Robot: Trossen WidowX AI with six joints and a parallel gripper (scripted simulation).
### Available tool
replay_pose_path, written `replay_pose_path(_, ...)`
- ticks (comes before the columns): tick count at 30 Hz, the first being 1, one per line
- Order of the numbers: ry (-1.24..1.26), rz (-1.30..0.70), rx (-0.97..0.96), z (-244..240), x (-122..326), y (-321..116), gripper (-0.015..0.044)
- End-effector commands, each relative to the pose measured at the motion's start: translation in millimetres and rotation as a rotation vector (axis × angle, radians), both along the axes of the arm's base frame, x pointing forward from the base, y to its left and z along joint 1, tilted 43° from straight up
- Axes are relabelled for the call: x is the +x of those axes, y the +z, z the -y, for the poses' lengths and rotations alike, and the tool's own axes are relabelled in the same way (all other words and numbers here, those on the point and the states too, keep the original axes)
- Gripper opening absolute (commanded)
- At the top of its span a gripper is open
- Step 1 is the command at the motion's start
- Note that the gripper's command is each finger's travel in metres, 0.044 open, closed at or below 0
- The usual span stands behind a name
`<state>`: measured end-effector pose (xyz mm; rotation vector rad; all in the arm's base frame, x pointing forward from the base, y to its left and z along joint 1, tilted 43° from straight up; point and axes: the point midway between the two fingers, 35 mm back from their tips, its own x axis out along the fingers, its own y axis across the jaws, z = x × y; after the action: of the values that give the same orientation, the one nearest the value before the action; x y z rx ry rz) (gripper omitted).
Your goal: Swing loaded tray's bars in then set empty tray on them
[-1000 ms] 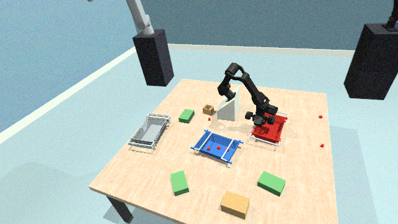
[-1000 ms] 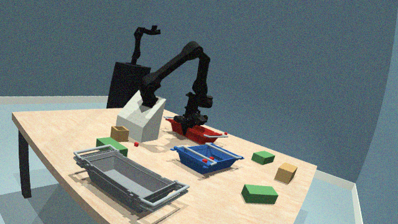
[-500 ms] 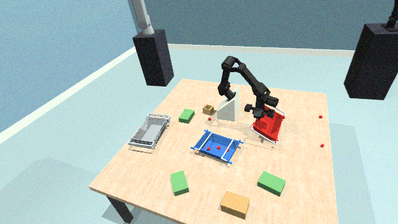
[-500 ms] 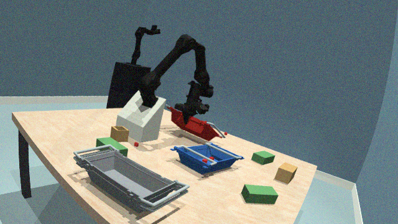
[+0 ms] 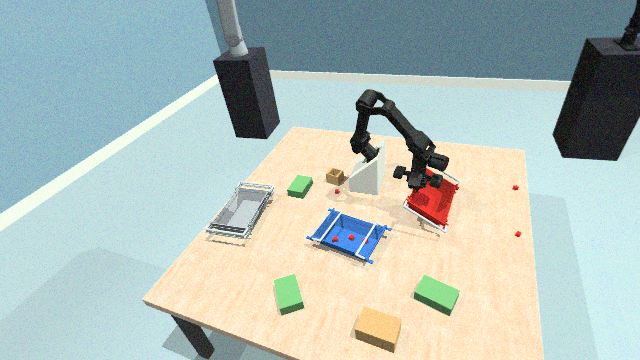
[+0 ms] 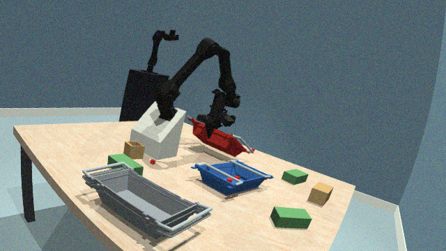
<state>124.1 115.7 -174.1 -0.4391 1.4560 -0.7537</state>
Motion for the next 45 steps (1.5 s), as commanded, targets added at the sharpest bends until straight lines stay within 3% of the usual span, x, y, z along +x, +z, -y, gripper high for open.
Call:
replay_pose_path(1,-0.003,0.018,0.033,-21.7,10.1,-2.0,0.0)
replay_pose_path(30,-0.003,0.02,0.039,-125.2,53.7,17.7,0.0)
replay_pose_path(45,-0.003,0.02,0.039,-127.3,54.4,18.5,0.0)
